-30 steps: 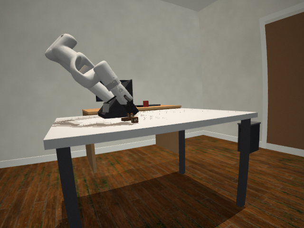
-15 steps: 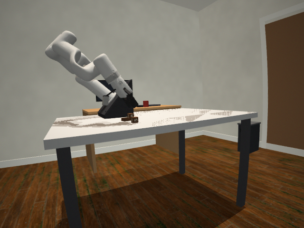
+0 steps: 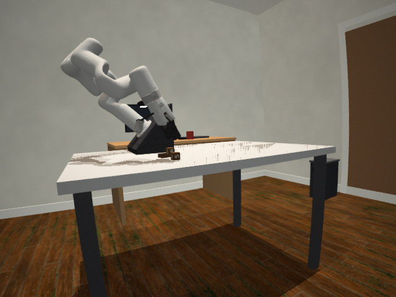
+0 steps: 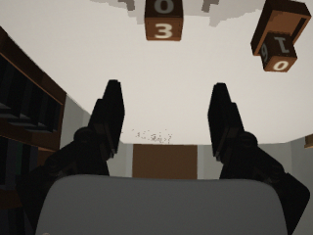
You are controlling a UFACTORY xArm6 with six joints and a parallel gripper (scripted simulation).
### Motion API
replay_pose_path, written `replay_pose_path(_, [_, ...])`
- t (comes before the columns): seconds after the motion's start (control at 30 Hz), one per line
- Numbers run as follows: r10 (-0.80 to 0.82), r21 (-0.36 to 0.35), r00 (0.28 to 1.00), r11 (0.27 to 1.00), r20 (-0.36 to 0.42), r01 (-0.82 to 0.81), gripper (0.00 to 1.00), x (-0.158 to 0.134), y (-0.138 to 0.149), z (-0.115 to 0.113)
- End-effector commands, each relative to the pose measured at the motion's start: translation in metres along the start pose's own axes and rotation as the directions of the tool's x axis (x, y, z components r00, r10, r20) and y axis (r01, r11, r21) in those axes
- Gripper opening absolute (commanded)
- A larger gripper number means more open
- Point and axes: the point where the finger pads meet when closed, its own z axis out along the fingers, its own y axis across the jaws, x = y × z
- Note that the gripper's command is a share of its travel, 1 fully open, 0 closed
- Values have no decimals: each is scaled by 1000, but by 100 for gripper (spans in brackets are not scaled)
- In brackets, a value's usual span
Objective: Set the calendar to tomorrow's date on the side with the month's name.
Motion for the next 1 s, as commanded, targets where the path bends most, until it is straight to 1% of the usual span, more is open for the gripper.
replay_pose_path(0.0, [6,5,992,1000,-124,-5,69,-2,-1,-1])
replay_pose_path(0.1, [12,19,983,1000,-181,-9,69,-1,-3,-3])
replay_pose_path(0.23, [13,20,982,1000,-189,-9,69,-4,-3,-3])
replay_pose_path(0.3, [12,17,979,1000,-204,-8,69,-5,-3,-2])
replay_pose_path(0.37, [9,10,969,1000,-249,-7,69,-6,-2,0])
replay_pose_path(0.5, [10,7,921,1000,-389,-8,69,-7,-2,1])
replay_pose_path(0.57, [10,7,921,1000,-389,-8,69,-7,-2,1])
replay_pose_path(0.67, [16,18,885,1000,-465,-9,69,-7,-3,-1])
replay_pose_path(0.77, [18,21,880,1000,-474,-9,69,-10,-4,0])
replay_pose_path(0.8, [18,21,880,1000,-474,-9,100,-10,-4,0])
replay_pose_path(0.97, [18,21,880,1000,-474,-9,100,-10,-4,0])
